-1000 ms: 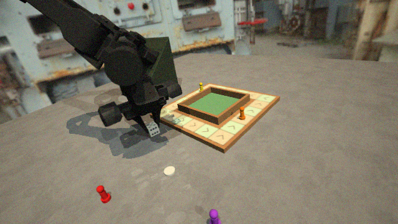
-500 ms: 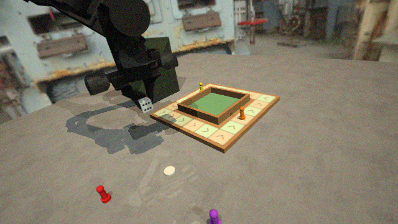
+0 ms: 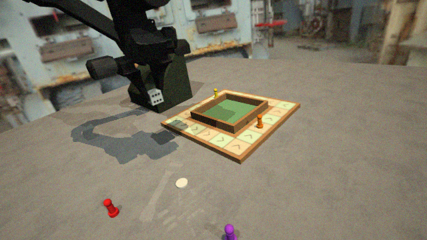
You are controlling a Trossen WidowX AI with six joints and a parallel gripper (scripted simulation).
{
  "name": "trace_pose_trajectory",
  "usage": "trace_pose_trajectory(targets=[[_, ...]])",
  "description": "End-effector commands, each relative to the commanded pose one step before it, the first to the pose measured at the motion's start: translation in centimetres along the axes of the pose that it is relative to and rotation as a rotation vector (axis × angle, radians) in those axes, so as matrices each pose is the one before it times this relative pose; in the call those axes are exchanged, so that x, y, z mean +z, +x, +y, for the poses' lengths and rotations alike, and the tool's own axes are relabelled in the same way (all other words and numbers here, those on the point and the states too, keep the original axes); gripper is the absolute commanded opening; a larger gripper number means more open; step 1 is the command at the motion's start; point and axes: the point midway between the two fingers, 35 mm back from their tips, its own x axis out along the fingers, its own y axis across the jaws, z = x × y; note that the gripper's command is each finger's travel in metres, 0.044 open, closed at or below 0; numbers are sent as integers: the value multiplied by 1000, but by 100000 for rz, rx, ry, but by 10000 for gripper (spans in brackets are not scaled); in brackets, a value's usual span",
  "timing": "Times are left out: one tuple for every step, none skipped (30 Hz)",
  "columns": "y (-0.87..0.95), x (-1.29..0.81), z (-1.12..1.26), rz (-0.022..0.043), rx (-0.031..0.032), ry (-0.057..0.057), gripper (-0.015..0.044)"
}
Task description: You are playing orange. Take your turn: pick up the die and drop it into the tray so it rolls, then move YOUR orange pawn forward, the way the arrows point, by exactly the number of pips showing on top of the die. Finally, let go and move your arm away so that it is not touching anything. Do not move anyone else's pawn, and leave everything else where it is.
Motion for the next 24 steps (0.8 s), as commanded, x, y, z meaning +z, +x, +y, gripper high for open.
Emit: trace_pose_trajectory(targets=[[198, 527, 1319, -168, 548, -11414, 0], [71, 186, 370, -32, 149, -3440, 0], [73, 190, 348, -17, 104, -3425, 0], [73, 196, 345, -19, 98, -3427, 0], [73, 203, 341, -20, 93, -3427, 0], [73, 209, 337, -20, 87, -3427, 0], [74, 216, 332, -20, 82, -3427, 0], [74, 222, 328, -21, 76, -3426, 0], [74, 228, 324, -20, 71, -3426, 0], [75, 234, 319, -20, 65, -3426, 0], [75, 240, 314, -19, 60, -3426, 0], [75, 246, 310, -18, 55, -3425, 0], [76, 251, 304, -17, 50, -3423, 0], [76, 257, 299, -15, 45, -3425, 0], [77, 262, 294, -13, 40, -3424, 0], [77, 268, 289, -11, 36, -3424, 0], [77, 273, 284, -9, 31, -3424, 0], [78, 278, 278, -7, 27, -3423, 0], [78, 283, 272, -4, 22, -3423, 0], [79, 288, 267, -1, 18, -3422, 0], [79, 293, 261, 2, 14, -3421, 0], [80, 297, 255, 6, 10, -3421, 0], [80, 302, 249, 9, 7, -3418, 0], [81, 306, 243, 13, 4, -3420, 0]])
